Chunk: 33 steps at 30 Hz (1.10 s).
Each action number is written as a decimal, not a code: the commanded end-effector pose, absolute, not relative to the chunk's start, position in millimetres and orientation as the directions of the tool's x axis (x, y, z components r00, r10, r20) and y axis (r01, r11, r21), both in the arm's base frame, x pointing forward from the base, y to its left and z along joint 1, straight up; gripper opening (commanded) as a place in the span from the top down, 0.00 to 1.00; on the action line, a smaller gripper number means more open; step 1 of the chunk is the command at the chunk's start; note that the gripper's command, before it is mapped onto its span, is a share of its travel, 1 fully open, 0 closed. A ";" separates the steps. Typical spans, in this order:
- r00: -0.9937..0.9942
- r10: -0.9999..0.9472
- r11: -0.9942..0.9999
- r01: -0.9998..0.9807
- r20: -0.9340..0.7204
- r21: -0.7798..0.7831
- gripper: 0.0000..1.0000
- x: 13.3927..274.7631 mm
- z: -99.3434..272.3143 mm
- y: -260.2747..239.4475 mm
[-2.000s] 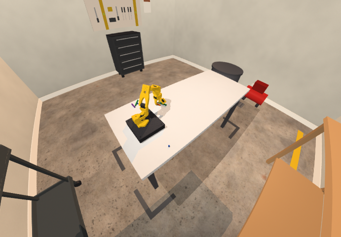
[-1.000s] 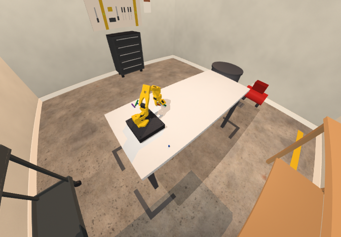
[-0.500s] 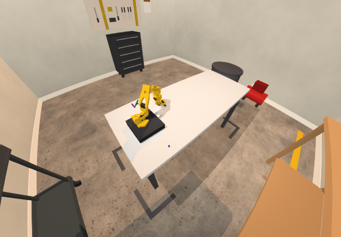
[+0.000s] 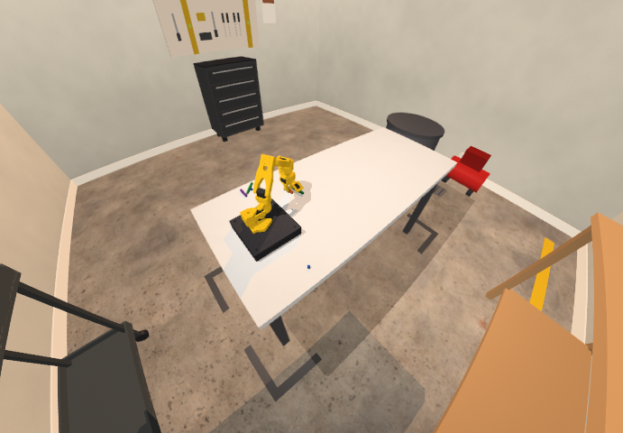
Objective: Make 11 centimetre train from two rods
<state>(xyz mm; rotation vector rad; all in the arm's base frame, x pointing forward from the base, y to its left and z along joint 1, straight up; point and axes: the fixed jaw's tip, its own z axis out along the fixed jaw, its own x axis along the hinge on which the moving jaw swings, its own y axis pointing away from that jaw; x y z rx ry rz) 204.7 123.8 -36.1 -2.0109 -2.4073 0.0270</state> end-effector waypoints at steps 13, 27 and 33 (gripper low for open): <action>-0.191 0.981 0.190 0.981 -0.017 -0.045 1.00 198.8 -43.3 121.6; -0.190 0.982 0.189 0.981 -0.017 -0.045 1.00 199.1 -38.8 121.3; -0.187 0.982 0.186 0.982 -0.017 -0.045 1.00 199.4 -31.5 120.7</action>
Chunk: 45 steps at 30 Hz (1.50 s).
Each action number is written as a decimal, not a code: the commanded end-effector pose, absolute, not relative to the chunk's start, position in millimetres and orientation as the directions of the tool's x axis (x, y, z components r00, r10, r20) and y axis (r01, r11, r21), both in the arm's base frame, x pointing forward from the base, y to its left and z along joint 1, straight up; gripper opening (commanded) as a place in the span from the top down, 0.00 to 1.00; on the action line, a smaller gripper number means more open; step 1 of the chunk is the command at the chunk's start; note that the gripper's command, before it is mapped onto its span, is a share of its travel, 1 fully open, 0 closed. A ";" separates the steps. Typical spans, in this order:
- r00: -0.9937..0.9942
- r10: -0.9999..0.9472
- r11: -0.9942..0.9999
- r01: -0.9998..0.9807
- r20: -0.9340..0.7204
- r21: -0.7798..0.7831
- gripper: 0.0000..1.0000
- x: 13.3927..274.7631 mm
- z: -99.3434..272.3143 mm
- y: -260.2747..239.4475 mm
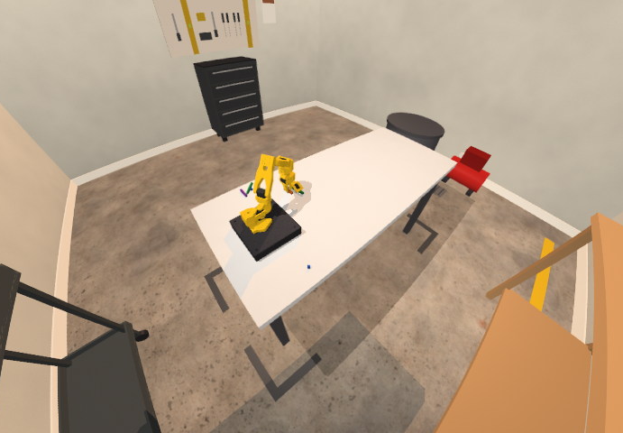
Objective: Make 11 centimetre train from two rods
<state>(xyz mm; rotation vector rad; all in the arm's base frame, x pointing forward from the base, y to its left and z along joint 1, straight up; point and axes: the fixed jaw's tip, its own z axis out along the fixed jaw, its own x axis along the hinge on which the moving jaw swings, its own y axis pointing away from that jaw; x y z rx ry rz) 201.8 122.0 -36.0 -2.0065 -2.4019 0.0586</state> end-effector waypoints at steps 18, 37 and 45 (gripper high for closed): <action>-0.177 0.984 0.176 0.983 -0.017 -0.045 1.00 198.7 -6.4 117.6; -0.338 0.941 0.337 0.940 -0.021 -0.044 1.00 162.3 -10.3 159.0; -0.445 0.895 0.444 0.895 -0.025 -0.043 1.00 126.0 -13.5 185.2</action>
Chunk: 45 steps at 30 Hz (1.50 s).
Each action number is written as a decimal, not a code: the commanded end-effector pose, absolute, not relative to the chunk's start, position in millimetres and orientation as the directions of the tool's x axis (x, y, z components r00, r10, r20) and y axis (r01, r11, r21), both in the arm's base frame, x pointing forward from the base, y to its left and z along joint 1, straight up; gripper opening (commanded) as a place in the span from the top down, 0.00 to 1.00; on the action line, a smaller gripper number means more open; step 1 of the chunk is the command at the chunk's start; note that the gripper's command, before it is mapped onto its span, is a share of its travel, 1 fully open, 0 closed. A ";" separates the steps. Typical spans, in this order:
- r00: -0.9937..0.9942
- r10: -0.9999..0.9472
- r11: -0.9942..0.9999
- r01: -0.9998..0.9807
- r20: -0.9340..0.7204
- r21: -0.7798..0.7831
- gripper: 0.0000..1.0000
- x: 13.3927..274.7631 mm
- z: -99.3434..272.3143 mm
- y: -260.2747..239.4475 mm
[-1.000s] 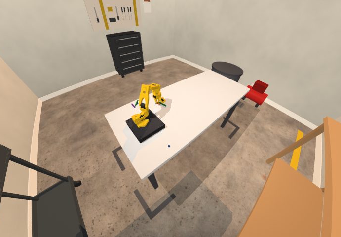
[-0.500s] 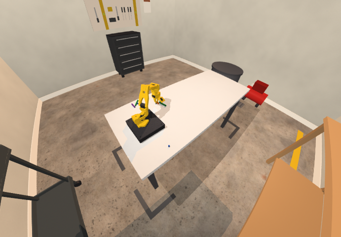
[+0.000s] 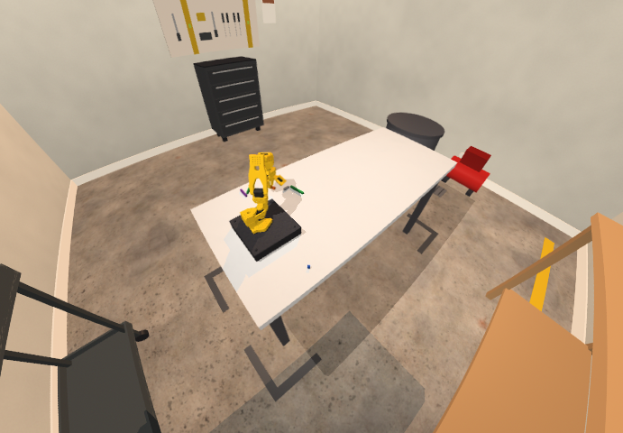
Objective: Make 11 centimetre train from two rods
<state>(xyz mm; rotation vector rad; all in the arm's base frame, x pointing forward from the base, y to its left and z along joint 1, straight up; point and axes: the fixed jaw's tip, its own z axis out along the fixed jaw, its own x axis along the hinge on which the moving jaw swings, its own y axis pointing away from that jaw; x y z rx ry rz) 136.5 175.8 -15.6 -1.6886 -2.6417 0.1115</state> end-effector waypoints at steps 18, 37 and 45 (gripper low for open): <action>-0.467 0.884 0.465 0.884 -0.026 -0.042 1.00 117.8 -14.2 189.7; -0.435 0.900 0.435 0.900 0.002 0.003 1.00 121.1 -3.3 195.1; -0.435 0.900 0.435 0.900 0.002 0.003 1.00 121.1 -3.3 195.1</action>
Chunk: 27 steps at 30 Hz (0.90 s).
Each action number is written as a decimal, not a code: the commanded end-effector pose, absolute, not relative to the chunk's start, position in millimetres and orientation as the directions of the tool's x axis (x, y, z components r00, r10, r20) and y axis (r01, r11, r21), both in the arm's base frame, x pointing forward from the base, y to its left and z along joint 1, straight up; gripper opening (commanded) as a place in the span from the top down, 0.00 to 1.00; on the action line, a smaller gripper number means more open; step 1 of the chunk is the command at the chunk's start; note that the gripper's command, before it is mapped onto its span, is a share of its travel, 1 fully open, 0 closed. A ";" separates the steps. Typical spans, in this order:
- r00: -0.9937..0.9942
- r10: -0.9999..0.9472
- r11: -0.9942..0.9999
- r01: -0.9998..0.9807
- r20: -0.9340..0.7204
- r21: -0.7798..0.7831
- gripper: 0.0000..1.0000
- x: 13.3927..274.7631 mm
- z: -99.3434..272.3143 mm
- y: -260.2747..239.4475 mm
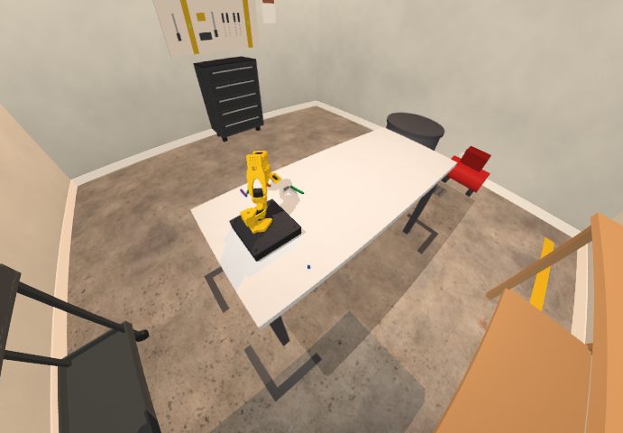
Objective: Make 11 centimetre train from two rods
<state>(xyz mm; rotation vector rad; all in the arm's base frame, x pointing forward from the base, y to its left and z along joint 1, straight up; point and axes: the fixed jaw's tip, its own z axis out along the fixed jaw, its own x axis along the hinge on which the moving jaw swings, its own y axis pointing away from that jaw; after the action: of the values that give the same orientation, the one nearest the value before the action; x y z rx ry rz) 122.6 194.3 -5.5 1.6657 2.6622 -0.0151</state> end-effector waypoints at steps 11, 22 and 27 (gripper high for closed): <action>-0.435 0.900 0.435 0.900 0.002 0.003 1.00 121.2 -8.5 195.2; -0.435 0.900 0.435 0.900 0.002 0.003 1.00 121.1 -20.7 195.1; -0.435 0.900 0.435 0.900 0.002 0.003 1.00 121.1 -22.8 195.0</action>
<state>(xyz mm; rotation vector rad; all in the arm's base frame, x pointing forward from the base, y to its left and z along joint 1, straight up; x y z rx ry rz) 125.0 198.3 -15.9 1.6658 2.6625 0.0453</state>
